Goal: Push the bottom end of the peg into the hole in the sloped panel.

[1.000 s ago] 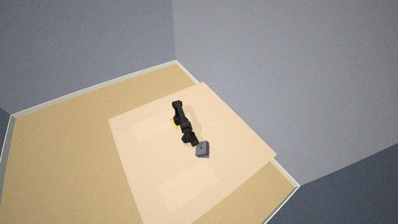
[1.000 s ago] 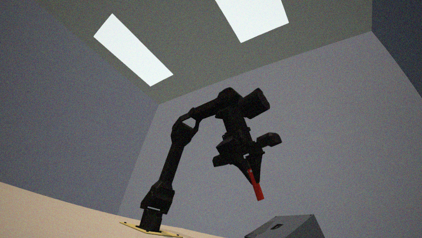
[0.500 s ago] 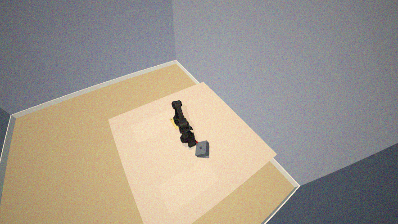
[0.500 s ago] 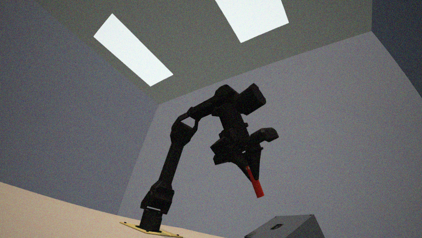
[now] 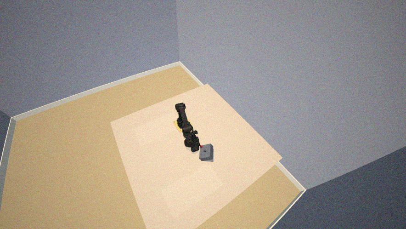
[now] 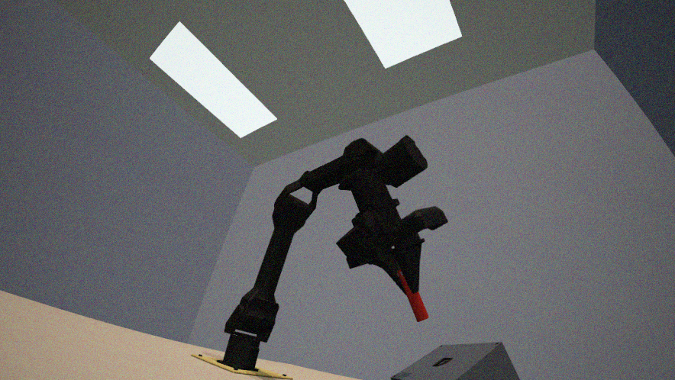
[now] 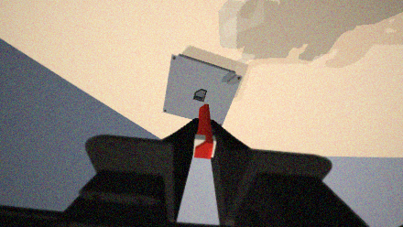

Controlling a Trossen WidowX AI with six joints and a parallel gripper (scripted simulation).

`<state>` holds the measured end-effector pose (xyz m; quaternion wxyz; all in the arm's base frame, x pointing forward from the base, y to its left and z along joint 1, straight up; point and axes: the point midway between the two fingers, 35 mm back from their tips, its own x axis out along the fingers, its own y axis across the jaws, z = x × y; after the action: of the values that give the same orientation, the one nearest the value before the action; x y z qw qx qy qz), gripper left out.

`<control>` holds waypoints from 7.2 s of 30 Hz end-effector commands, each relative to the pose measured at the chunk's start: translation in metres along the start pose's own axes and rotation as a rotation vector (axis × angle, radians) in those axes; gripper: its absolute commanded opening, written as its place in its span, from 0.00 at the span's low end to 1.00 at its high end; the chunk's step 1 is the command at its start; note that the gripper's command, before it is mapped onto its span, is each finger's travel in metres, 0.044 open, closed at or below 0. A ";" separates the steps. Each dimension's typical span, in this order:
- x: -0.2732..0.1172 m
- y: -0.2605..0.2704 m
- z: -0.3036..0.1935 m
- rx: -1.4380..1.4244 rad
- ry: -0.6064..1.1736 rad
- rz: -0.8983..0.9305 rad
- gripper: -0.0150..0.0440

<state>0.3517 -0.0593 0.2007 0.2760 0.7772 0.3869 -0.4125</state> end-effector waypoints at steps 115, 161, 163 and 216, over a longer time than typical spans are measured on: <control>0.078 0.007 0.005 0.170 0.041 0.021 0.25; 0.087 0.007 0.004 0.164 0.045 0.018 0.83; 0.086 0.007 0.004 0.164 0.045 0.018 0.92; -0.007 0.010 0.012 0.177 0.035 0.018 1.00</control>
<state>0.3542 -0.0744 0.1967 0.2010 0.8090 0.3445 -0.4317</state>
